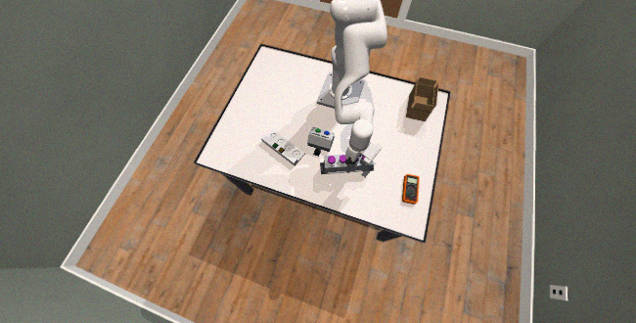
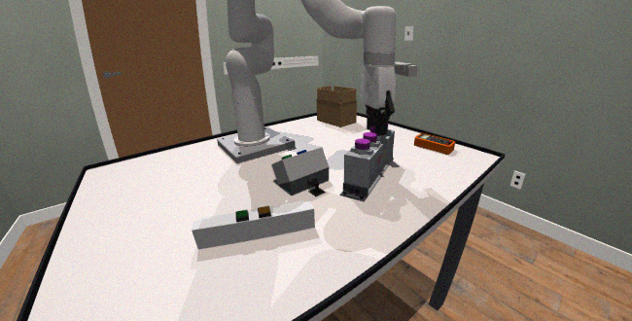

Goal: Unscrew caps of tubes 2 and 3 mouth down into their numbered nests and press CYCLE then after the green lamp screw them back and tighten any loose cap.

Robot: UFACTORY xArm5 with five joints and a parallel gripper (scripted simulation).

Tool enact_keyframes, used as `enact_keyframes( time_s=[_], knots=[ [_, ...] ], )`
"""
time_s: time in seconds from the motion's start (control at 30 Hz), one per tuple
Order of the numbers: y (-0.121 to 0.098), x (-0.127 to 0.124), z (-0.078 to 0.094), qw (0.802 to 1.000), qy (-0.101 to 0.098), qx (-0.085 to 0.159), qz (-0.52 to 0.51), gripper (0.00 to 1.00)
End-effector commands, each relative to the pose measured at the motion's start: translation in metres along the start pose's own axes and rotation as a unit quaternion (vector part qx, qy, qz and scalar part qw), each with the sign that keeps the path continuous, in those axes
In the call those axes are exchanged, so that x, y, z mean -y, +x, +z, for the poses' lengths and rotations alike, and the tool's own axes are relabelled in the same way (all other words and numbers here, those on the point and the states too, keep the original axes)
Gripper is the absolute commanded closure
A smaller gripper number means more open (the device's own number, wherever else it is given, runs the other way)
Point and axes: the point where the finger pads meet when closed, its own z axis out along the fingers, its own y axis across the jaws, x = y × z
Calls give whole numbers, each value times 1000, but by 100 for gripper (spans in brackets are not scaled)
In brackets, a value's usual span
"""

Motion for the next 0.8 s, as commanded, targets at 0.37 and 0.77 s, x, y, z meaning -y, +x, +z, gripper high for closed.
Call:
enact_keyframes(
  time_s=[0.37, 0.77],
  knots=[
    [1, -1, -1, 1000, -4, 2, 8, 100],
    [1, -1, -2, 978, -4, 2, -210, 100]
  ],
)
